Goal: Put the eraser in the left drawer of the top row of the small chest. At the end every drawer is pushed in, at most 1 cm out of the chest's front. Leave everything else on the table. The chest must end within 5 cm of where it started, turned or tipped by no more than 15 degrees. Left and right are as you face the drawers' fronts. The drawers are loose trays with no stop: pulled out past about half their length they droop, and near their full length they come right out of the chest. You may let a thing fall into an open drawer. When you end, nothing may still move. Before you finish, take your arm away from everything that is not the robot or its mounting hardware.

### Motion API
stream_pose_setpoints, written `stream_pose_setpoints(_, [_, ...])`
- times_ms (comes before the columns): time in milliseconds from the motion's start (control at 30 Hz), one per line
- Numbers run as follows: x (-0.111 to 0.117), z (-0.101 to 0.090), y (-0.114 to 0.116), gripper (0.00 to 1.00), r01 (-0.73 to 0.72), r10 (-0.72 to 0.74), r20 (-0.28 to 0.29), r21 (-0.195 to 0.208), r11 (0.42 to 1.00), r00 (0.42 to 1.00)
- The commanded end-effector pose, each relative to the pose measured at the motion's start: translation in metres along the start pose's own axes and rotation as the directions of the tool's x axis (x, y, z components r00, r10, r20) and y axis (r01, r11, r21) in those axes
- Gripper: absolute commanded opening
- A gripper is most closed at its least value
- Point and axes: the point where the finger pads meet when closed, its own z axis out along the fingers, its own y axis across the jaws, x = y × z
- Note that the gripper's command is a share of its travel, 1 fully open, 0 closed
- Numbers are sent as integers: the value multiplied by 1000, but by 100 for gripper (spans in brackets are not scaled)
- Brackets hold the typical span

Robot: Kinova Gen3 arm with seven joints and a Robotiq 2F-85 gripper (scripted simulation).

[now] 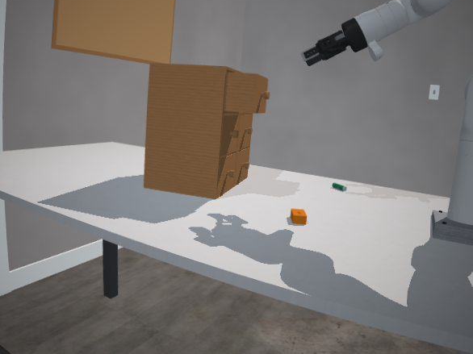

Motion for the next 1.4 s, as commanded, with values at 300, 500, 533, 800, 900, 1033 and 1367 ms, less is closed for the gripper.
stream_pose_setpoints(300, [11,-32,6,100,7,-7,1,-6,1000,1000])
stream_pose_setpoints(500, [11,-33,6,100,5,-5,-1,-4,1000,1000])
stream_pose_setpoints(533, [11,-33,6,100,5,-5,-1,-4,1000,1000])
stream_pose_setpoints(800, [10,-33,6,100,5,-5,-2,-4,1000,1000])
stream_pose_setpoints(900, [8,-33,6,100,4,-4,-5,-4,1000,1000])
stream_pose_setpoints(1033, [8,-33,5,100,2,-2,-11,-3,1000,1000])
stream_pose_setpoints(1367, [7,-33,5,100,1,-1,-77,-2,1000,997])
